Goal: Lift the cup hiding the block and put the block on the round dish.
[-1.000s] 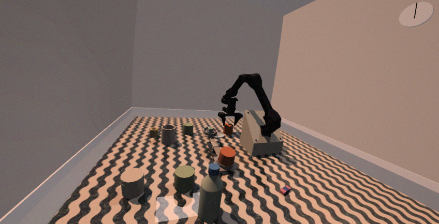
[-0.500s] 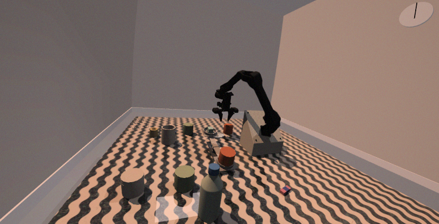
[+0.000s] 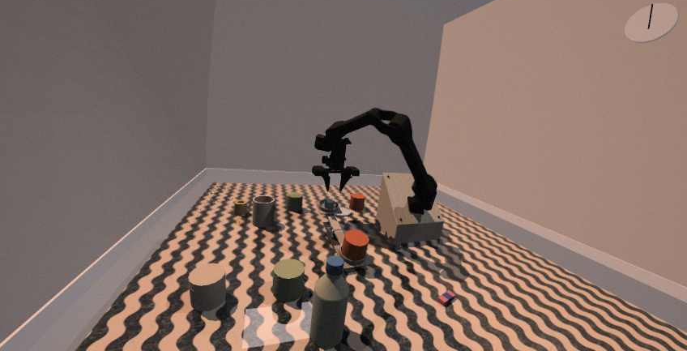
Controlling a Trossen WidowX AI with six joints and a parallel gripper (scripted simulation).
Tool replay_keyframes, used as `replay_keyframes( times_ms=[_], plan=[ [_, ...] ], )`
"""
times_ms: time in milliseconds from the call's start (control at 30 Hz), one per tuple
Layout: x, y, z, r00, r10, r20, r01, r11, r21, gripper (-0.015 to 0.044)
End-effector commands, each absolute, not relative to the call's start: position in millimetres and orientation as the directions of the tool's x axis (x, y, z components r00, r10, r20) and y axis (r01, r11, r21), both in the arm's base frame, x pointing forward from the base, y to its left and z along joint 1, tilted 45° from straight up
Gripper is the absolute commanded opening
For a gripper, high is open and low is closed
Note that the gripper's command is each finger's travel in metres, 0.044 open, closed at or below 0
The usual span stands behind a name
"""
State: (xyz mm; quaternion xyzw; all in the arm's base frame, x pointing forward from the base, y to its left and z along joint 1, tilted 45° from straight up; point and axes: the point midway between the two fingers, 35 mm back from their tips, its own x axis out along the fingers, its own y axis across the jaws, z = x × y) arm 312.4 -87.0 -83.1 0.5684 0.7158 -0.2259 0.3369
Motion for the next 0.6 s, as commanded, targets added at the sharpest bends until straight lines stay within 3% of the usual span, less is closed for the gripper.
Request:
replay_keyframes(
  times_ms=[0,567],
  plan=[
    [330,-66,-60,-0.119,0.676,-0.728,0.969,0.240,0.064,0.0260],
    [330,-46,-72,-0.119,0.679,-0.724,0.969,0.239,0.064,0.0260]
  ],
)
